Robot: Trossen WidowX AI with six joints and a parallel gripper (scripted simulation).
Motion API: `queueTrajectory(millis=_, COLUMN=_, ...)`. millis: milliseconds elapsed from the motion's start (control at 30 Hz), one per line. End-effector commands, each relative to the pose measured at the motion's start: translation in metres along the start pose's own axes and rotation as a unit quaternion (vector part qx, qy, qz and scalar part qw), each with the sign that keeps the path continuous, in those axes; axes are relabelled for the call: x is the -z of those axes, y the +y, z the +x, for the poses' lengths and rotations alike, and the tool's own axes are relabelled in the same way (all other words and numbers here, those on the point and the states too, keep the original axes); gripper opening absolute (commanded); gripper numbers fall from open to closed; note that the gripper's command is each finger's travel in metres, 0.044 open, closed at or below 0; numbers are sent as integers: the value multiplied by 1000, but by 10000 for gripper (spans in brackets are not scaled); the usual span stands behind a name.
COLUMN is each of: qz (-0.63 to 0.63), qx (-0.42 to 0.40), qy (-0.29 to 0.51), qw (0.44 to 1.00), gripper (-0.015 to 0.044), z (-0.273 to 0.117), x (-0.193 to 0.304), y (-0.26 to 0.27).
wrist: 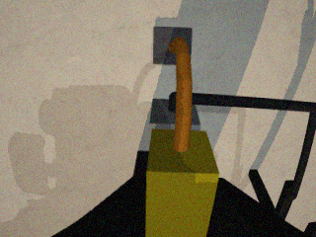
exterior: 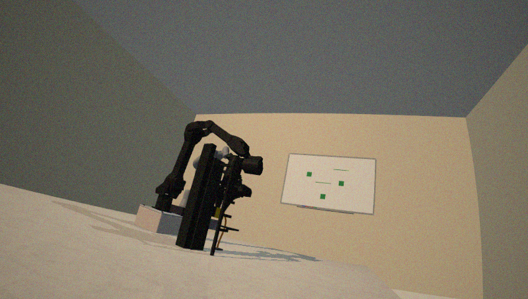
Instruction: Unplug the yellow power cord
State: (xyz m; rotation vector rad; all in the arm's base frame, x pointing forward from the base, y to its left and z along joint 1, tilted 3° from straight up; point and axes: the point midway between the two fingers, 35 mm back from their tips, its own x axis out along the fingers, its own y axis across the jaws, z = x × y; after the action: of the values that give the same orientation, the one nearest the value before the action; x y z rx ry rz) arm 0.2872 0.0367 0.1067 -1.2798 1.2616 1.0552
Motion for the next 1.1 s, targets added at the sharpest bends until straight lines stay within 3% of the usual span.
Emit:
queueTrajectory(millis=0, qz=-25, qx=1, qy=-52, qw=998, gripper=0, z=-7, x=-40, y=3)
queueTrajectory(millis=267, qz=-25, qx=1, qy=-53, qw=998, gripper=0, z=-9, x=-52, y=7)
queueTrajectory(millis=700, qz=-25, qx=1, qy=-53, qw=998, gripper=341, z=-6, x=-40, y=7)
queueTrajectory(millis=833, qz=-25, qx=1, qy=-53, qw=998, gripper=440, z=-12, x=-59, y=7)
queueTrajectory(millis=1067, qz=-25, qx=1, qy=-55, qw=998, gripper=440, z=-25, x=-99, y=11)
